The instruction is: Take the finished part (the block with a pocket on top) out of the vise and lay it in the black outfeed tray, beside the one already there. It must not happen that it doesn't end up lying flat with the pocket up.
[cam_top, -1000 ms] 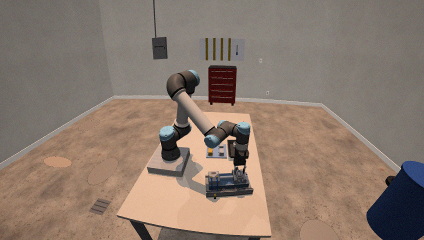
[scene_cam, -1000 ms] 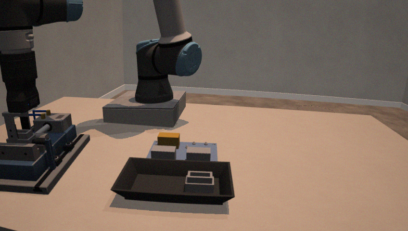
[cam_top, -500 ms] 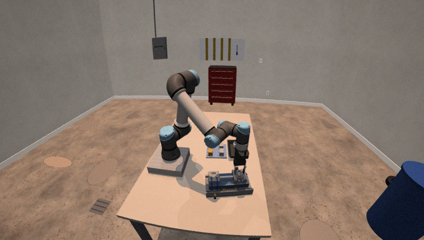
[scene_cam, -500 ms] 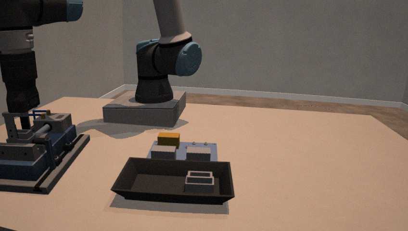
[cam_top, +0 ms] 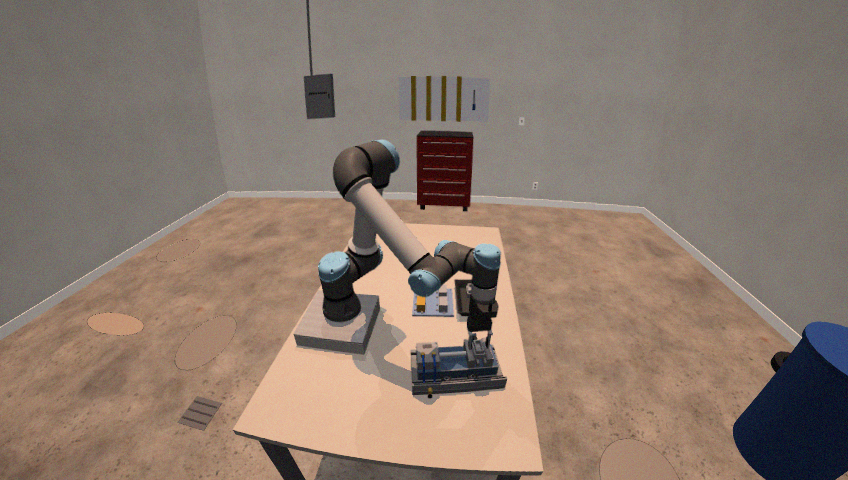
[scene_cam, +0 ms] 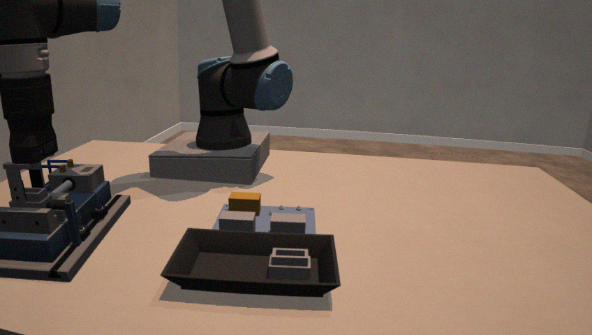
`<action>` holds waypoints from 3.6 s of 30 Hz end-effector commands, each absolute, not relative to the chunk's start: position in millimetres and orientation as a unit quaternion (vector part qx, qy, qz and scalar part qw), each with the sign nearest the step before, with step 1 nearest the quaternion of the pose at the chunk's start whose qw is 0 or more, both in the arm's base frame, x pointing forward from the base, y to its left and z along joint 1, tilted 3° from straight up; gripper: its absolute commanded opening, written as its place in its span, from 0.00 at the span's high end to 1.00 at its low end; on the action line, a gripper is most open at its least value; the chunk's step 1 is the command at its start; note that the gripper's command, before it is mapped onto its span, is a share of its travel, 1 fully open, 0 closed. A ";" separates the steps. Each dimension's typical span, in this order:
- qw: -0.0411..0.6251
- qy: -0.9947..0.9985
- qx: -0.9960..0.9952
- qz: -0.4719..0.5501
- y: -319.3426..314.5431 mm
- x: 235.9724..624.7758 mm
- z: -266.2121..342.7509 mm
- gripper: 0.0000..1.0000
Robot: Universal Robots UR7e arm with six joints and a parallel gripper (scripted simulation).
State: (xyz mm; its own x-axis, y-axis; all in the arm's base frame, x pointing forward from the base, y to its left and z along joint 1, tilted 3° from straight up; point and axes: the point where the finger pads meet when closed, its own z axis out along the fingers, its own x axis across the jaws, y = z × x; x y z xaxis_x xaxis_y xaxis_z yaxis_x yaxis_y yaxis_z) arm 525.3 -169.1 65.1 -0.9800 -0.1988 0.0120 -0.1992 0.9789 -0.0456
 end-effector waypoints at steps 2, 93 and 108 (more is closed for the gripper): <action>0.003 -0.995 0.100 0.024 -169.2 525.7 65.8 0.00; 0.003 -0.995 0.100 0.024 -168.7 525.7 77.0 1.00; 0.003 -0.995 0.100 0.024 -167.6 525.7 100.6 1.00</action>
